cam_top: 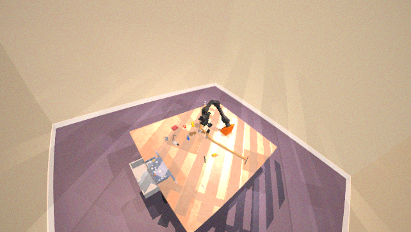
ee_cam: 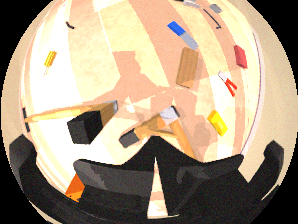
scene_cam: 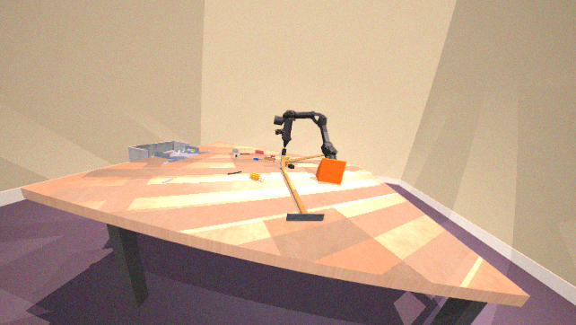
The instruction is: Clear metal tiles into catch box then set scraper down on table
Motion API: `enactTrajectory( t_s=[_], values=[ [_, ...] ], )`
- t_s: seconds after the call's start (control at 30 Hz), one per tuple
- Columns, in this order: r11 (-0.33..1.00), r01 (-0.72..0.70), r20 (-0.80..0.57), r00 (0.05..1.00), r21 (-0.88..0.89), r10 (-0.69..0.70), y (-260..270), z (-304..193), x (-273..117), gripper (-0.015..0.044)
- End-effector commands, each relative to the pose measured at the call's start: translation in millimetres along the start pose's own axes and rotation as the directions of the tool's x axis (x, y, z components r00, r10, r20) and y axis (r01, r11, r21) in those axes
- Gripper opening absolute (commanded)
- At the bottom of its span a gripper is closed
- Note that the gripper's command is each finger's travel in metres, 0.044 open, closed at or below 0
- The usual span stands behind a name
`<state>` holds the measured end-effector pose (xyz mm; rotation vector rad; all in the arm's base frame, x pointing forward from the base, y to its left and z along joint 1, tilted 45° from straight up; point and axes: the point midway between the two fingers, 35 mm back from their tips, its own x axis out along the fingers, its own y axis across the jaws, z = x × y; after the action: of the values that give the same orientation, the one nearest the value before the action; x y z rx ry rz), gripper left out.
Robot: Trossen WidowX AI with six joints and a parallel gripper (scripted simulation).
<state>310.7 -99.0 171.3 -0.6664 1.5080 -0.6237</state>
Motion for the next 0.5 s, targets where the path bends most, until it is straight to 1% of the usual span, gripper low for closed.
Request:
enactTrajectory(
  t_s=[0.0, 0.47],
  values=[
    [1.0, -0.011, -0.007, 1.0, 0.005, 0.011, 0.4, -1.4, 12.0, 0.0],
    [0.999, -0.029, -0.009, 1.0, 0.031, 0.029, -0.6, -4.6, 46.0, 0.0]
  ],
)
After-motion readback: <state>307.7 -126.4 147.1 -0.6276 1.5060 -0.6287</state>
